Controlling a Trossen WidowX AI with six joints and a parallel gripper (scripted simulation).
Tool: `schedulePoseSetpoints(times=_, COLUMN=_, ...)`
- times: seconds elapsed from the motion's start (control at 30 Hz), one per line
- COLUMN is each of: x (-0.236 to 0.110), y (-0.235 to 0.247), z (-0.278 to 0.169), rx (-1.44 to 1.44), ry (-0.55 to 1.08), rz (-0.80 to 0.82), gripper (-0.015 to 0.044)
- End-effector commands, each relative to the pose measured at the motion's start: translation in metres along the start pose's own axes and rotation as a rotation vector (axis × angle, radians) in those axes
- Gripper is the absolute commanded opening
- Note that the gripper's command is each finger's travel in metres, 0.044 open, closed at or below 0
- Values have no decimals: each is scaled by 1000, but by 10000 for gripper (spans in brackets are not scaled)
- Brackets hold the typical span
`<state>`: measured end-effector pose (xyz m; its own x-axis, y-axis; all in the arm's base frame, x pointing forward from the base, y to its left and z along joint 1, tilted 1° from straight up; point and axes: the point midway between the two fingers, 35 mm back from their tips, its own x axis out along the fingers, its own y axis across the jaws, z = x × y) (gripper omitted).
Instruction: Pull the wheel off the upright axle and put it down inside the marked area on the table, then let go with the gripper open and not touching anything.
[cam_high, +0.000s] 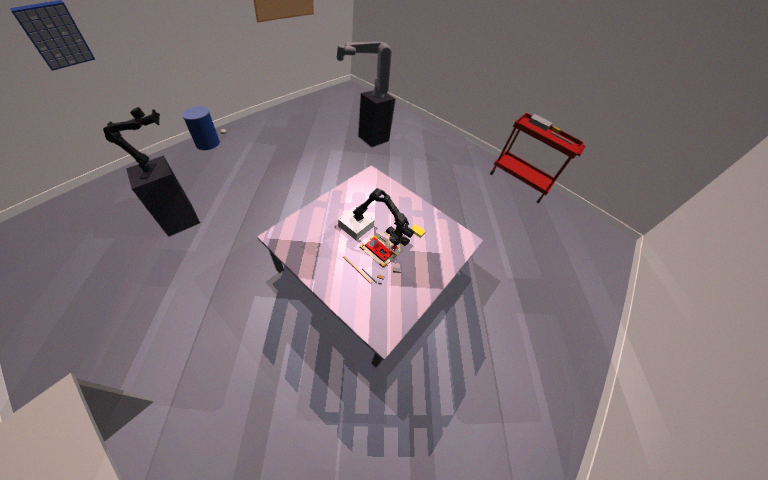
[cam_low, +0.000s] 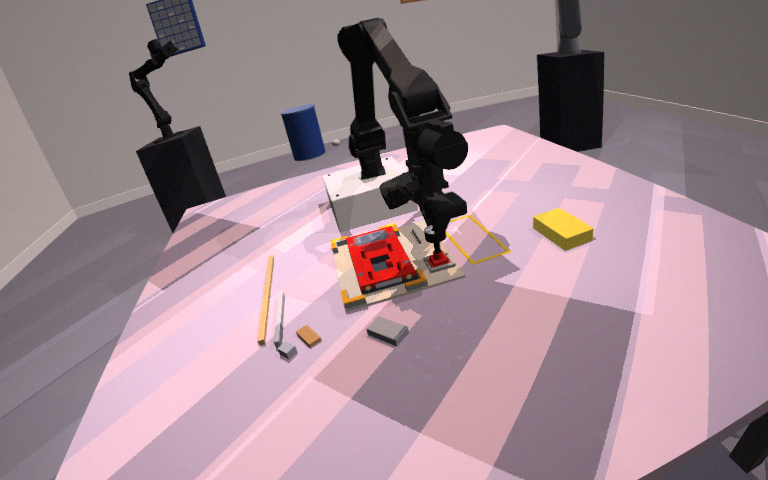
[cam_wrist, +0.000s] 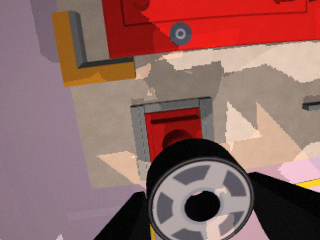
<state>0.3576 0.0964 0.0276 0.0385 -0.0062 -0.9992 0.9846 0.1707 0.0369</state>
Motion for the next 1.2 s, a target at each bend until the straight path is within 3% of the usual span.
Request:
schedulePoseSetpoints(times=0.0, x=-2, y=0, z=0, rx=2, ry=0, rz=0, gripper=0)
schedulePoseSetpoints(times=1.17, x=-13, y=0, z=0, rx=3, ry=0, rz=2, gripper=0)
